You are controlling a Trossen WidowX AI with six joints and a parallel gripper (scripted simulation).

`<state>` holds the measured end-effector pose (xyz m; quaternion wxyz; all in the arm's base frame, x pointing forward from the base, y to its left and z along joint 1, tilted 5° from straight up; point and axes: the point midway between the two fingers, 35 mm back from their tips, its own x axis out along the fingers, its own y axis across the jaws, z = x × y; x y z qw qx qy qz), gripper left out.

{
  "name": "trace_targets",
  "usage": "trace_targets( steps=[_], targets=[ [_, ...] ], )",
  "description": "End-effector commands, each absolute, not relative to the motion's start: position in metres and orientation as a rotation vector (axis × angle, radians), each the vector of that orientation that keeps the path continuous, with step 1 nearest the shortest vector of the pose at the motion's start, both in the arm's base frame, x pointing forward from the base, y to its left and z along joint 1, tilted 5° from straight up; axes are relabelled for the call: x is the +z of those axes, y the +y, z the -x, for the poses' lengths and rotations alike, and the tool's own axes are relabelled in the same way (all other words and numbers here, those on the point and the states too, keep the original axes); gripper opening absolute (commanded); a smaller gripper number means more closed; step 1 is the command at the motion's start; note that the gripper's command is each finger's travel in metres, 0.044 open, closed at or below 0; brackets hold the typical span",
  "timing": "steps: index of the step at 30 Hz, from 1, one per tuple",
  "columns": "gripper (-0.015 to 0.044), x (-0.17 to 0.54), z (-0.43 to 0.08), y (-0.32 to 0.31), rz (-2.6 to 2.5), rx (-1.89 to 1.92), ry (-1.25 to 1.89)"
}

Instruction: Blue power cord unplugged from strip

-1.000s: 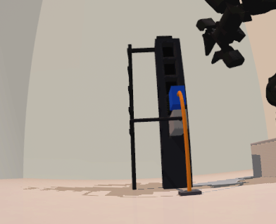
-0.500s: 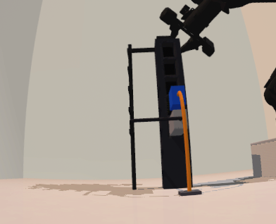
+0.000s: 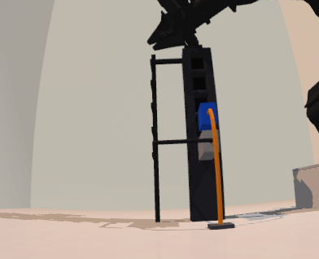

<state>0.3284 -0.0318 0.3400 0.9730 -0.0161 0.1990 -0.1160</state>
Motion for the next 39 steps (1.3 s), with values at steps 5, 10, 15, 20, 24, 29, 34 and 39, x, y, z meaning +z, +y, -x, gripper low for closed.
trace_targets(
  steps=[5, 10, 15, 20, 24, 29, 34, 39],
  targets=[
    [0.0160, 0.319, -0.350, 0.018, 0.342, 0.030, 0.506],
    [0.0160, 0.297, -0.355, 0.053, 0.555, 0.224, 0.576],
    [0.0160, 0.263, -0.347, 0.089, 0.786, 0.456, 0.671],
    [0.0160, 0.235, -0.336, 0.110, 0.895, 0.602, 0.756],
    [0.0160, 0.216, -0.325, 0.120, 0.973, 0.709, 0.824],
    [0.0160, 0.180, -0.292, 0.128, 1.167, 0.987, 0.973],
    [0.0160, 0.162, -0.266, 0.130, 1.282, 1.209, 1.063],
    [0.0160, 0.162, -0.266, 0.130, 1.282, 1.209, 1.063]
  ],
)
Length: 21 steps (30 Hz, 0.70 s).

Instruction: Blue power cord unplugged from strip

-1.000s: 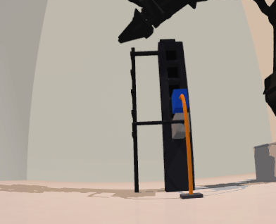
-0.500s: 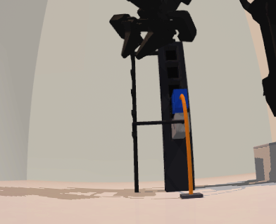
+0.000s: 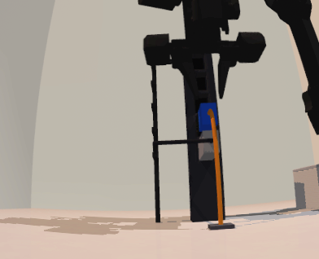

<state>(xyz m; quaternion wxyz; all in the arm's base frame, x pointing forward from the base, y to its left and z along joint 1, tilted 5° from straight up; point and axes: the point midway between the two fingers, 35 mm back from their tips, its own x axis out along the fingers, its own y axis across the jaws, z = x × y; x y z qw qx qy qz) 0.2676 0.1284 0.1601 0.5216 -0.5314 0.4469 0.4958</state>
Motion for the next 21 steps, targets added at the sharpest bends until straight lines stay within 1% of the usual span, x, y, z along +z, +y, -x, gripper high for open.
trace_targets(
  steps=[1, 21],
  targets=[
    [0.0160, 0.162, -0.267, 0.129, 1.282, 1.209, 1.063],
    [0.0160, 0.161, -0.269, 0.100, 1.284, 1.208, 1.065]
  ],
)
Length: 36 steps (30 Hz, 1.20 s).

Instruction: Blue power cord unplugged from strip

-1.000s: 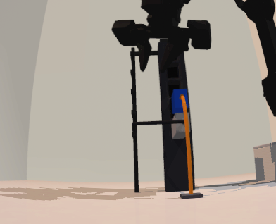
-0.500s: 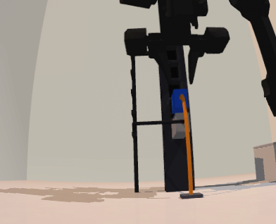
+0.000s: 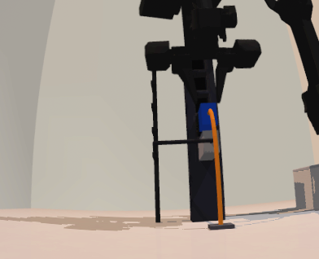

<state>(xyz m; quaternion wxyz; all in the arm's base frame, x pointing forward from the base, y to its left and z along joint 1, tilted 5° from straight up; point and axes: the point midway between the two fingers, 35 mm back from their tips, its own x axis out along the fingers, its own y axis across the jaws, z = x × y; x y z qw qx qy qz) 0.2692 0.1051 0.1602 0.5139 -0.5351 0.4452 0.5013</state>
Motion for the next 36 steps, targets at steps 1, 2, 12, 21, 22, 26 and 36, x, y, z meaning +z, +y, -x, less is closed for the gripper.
trace_targets(
  steps=[1, 2, 12, 21, 22, 26, 36],
  targets=[
    [0.0160, 0.161, -0.269, 0.099, 1.284, 1.208, 1.065],
    [0.0160, 0.161, -0.269, 0.097, 1.284, 1.207, 1.065],
    [0.0160, 0.157, -0.269, 0.090, 1.285, 1.207, 1.065],
    [0.0107, 0.151, -0.270, 0.090, 1.286, 1.202, 1.071],
    [0.0081, 0.151, -0.270, 0.090, 1.286, 1.202, 1.071],
    [0.0035, 0.151, -0.270, 0.090, 1.286, 1.202, 1.071],
    [0.0000, 0.151, -0.270, 0.094, 1.286, 1.202, 1.071]
  ],
)
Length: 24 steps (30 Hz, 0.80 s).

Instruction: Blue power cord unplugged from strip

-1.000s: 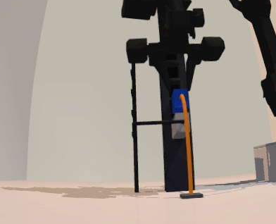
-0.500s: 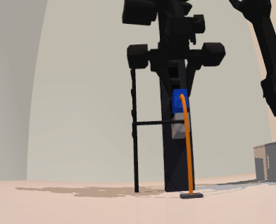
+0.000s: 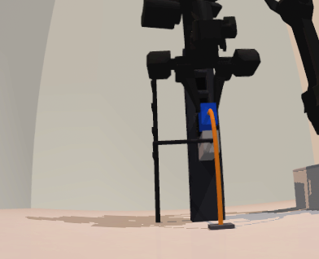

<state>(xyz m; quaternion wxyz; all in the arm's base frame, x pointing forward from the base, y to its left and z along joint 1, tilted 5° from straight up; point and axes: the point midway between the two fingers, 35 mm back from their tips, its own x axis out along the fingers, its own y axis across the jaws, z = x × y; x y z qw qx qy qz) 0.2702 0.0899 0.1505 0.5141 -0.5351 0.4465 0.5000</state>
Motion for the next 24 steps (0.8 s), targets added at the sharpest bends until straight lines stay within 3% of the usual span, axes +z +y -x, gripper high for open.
trace_targets(
  steps=[1, 24],
  targets=[
    [0.0000, 0.151, -0.270, 0.095, 1.286, 1.203, 1.071],
    [0.0000, 0.155, -0.267, 0.131, 1.282, 1.207, 1.066]
  ],
)
